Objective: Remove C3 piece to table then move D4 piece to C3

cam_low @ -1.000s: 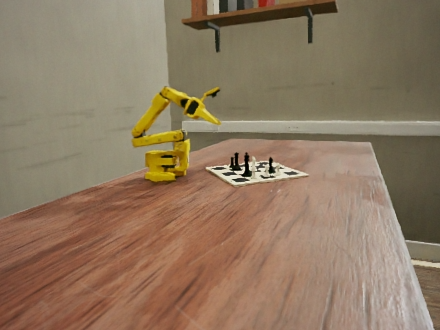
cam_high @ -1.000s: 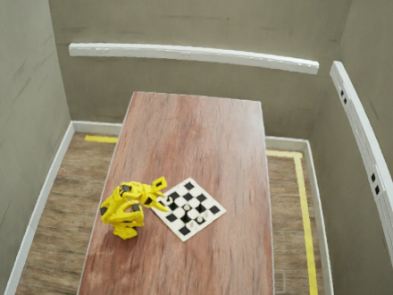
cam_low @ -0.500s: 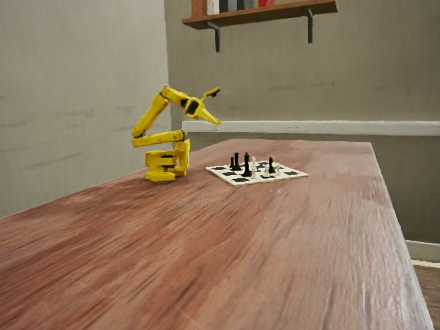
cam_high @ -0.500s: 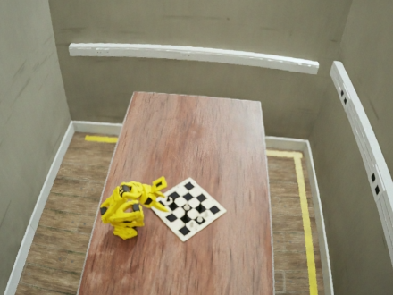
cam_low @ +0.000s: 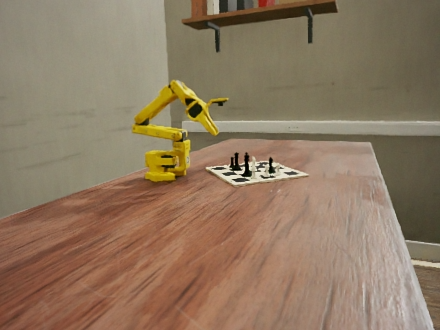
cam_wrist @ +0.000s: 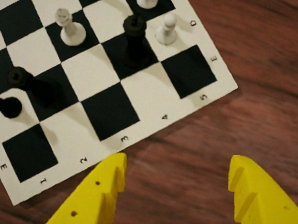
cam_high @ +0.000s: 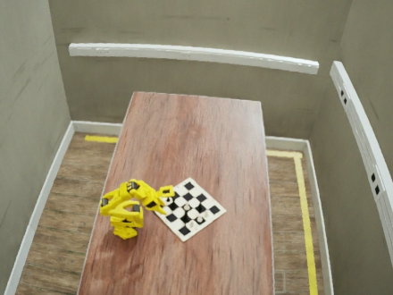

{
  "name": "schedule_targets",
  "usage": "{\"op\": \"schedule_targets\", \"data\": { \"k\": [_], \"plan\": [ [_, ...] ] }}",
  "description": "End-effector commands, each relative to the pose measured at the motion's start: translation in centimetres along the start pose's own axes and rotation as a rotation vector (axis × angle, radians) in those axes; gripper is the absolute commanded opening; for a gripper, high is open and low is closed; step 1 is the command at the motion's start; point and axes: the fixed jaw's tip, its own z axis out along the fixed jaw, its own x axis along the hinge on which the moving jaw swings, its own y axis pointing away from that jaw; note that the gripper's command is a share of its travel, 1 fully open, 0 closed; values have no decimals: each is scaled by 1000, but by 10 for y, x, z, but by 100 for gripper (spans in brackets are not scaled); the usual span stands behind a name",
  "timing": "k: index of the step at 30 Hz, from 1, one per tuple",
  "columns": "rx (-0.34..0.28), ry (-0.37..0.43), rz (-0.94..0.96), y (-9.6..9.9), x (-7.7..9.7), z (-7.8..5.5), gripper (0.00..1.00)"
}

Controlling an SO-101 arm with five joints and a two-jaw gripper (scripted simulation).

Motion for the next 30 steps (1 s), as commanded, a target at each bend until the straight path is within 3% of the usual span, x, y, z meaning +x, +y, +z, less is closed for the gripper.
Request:
{"op": "schedule_targets", "data": {
  "k": [1, 3, 6, 30],
  "plan": [
    [42, 259, 81, -13, 11, 9, 8],
    [52, 343, 113, -17, 16, 11, 4],
    [57, 402, 137, -20, 19, 12, 0],
    [61, 408, 144, -21, 21, 12, 0]
  ]
}}
